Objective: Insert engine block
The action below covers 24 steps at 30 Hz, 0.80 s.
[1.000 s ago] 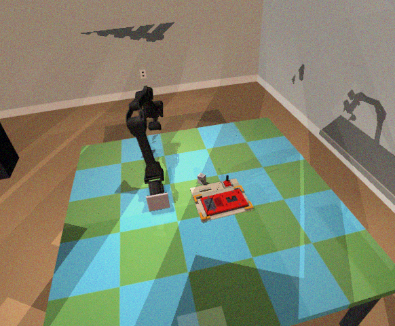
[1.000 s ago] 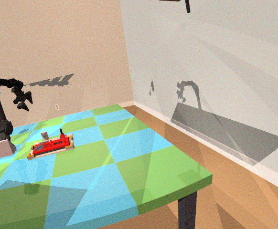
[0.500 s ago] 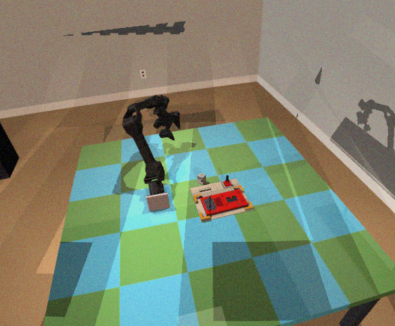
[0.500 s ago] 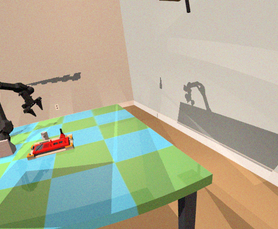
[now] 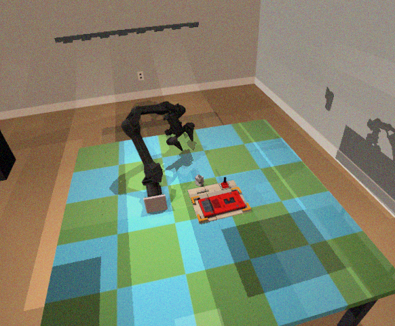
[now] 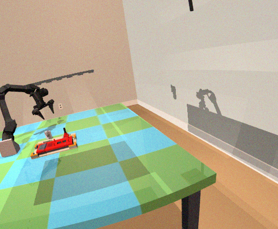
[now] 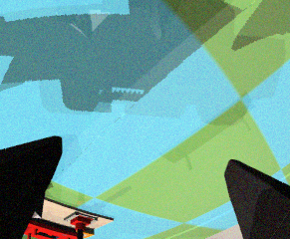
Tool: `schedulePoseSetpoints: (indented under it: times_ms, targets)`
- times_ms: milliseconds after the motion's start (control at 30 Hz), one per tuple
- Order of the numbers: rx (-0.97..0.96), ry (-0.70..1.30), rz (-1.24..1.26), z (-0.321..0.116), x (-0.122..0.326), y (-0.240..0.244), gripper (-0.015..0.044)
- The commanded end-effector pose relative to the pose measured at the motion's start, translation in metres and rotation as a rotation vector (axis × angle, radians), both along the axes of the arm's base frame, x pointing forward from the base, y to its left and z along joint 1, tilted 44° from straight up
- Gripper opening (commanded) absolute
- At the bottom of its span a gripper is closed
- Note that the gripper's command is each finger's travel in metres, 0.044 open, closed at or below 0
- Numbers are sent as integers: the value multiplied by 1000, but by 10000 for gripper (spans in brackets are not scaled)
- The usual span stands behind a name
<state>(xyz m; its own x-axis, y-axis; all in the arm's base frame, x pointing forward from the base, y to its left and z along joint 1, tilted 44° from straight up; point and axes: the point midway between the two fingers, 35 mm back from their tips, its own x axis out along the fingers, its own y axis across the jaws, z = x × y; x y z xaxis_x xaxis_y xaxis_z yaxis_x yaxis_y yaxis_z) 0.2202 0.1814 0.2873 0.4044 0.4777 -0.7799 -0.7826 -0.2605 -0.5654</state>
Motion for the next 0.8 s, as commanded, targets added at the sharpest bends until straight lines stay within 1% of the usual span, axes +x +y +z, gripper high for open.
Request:
schedulePoseSetpoints:
  times_ms: [0, 367, 767]
  targets:
    - [-10, 108, -77, -22, 12, -16, 440]
    - [8, 348, -255, -66, 33, -58, 440]
    - [94, 596, -479, -104, 39, -108, 440]
